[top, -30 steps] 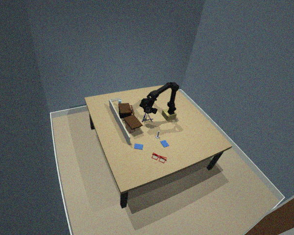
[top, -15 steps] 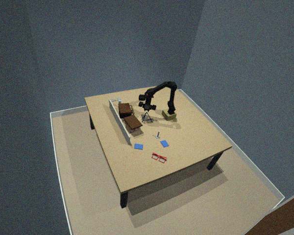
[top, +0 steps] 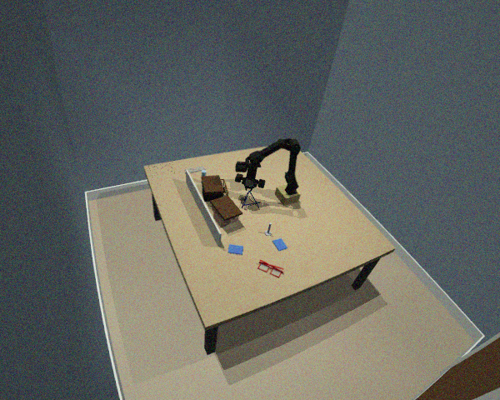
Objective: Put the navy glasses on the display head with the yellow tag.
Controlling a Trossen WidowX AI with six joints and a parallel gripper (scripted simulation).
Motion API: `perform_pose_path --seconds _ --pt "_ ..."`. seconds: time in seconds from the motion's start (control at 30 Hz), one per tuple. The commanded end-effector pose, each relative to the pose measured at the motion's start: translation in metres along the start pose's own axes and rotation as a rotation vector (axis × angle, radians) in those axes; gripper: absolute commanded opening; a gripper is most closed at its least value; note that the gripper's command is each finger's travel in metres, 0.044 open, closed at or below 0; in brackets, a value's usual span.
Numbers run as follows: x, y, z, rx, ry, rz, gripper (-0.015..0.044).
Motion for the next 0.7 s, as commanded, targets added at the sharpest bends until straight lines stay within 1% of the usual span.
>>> perform_pose_path --seconds 0.0,0.67 --pt "0.000 -0.008 0.001 -0.010 0.006 0.000 0.0120" --pt "0.000 -0.040 -0.002 -0.010 0.006 0.000 0.0120"
Point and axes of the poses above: the point midway between the two fingers, 35 mm back from their tips, its own y axis back along the fingers, its own z axis across the jaws, x = y × z, the point moved 7 cm from there along y, back along the fingers, and after that the axes turned 15 degrees about -y, right-handed, at the moved point
